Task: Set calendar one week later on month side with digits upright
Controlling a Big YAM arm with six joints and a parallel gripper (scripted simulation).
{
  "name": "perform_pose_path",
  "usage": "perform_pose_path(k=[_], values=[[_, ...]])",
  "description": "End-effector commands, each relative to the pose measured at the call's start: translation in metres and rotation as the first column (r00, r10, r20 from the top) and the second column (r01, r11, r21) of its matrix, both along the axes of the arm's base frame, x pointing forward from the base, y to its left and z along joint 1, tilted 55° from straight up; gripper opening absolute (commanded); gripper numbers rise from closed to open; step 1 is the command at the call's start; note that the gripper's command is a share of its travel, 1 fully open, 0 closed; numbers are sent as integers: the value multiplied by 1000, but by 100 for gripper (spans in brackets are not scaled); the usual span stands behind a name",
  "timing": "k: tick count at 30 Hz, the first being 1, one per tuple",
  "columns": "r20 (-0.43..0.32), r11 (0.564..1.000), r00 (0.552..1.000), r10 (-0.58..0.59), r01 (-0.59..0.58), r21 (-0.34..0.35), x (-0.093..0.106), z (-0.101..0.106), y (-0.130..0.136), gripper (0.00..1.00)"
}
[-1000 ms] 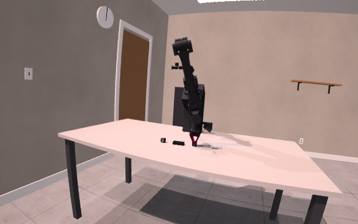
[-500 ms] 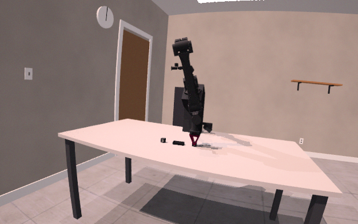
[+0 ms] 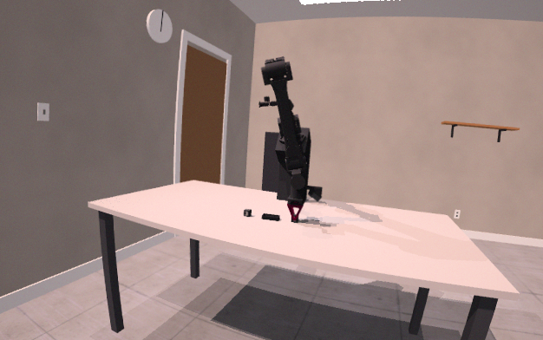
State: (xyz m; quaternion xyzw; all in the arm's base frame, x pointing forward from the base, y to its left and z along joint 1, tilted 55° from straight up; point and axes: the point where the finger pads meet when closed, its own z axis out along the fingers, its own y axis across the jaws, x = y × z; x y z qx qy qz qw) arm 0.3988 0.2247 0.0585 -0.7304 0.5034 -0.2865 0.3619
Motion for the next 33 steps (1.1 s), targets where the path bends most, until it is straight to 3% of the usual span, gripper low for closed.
perform_pose_path(k=[1, 33], values=[[12, 1000, 1000, -2, 2, 0, 4, 2, -4, 25], [10, 1000, 1000, -2, 2, -1, 5, 0, -4, 25]])
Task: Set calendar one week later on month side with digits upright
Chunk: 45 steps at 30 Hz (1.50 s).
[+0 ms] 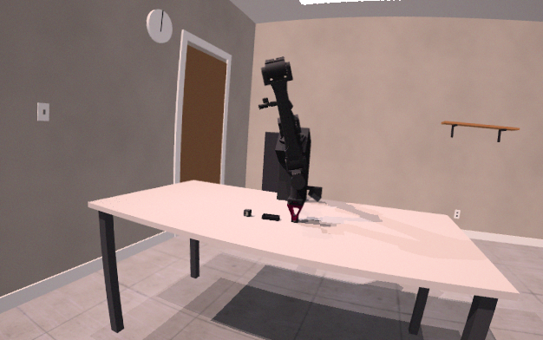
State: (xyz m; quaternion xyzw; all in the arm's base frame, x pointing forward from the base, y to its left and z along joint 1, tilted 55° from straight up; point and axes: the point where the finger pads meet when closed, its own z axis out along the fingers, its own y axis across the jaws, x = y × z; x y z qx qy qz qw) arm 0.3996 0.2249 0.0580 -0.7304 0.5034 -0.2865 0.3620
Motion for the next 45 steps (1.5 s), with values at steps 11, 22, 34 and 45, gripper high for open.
perform_pose_path(k=[11, 22, 34, 45], values=[[10, 1000, 1000, -2, 2, -1, 4, 1, -4, 25], [10, 1000, 1000, -2, 2, -1, 4, 1, -4, 25], [10, 1000, 1000, -2, 2, -1, 4, 1, -4, 29], [10, 1000, 1000, -2, 2, -1, 4, 1, -4, 41]])
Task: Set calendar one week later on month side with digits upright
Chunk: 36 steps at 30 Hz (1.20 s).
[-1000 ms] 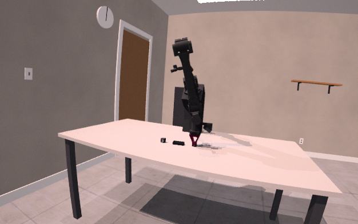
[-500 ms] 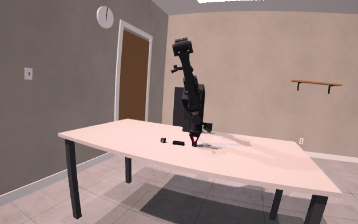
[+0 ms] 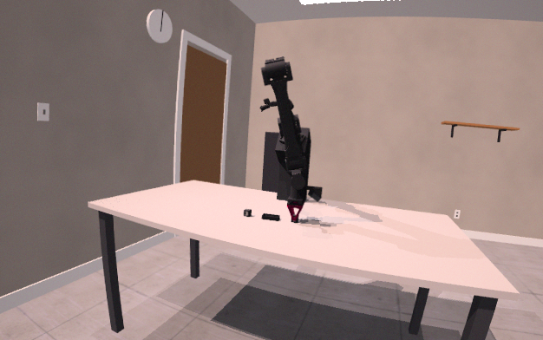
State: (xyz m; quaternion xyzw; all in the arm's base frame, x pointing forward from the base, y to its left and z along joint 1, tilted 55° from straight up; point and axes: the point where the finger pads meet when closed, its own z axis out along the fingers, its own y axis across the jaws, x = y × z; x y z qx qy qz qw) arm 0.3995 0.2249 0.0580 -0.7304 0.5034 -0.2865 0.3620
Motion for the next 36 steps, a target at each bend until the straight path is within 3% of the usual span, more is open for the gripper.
perform_pose_path(k=[1, 2, 15, 17, 22, 24, 36], values=[[10, 1000, 1000, -2, 3, -1, 4, 1, -4, 41], [10, 1000, 1000, -2, 3, -1, 4, 1, -4, 44], [17, 1000, 1000, -4, 4, 5, 2, 6, -5, 44], [-5, 1000, 1000, -2, 2, -7, -9, 1, -9, 44], [-5, 1000, 1000, 7, -7, 4, -25, 11, -5, 44], [-5, 1000, 1000, 7, -7, 4, -25, 11, -5, 44], [3, 1000, 1000, 7, -7, 10, -67, 48, -18, 44]])
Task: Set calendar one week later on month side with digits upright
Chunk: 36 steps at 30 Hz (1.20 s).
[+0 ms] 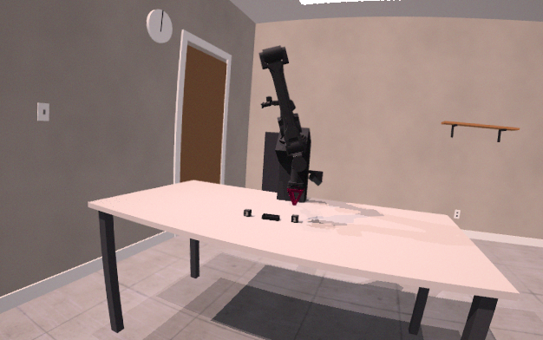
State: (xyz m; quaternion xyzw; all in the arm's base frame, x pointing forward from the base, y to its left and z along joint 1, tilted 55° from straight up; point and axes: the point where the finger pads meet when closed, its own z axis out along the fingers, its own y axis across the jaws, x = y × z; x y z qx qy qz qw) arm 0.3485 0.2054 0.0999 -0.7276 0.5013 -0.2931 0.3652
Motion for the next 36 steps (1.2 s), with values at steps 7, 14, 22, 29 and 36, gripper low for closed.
perform_pose_path(k=[7, 14, 22, 29, 36], values=[[-7, 1000, 1000, 10, -9, 16, -22, 15, 1, 44], [-12, 1000, 1000, 10, -10, 13, -23, 13, 1, 100], [-12, 1000, 1000, 11, -11, 13, -23, 13, 1, 100], [-12, 1000, 1000, 11, -11, 13, -23, 13, 1, 100], [-25, 999, 999, -27, 28, 40, -17, 12, -7, 100]])
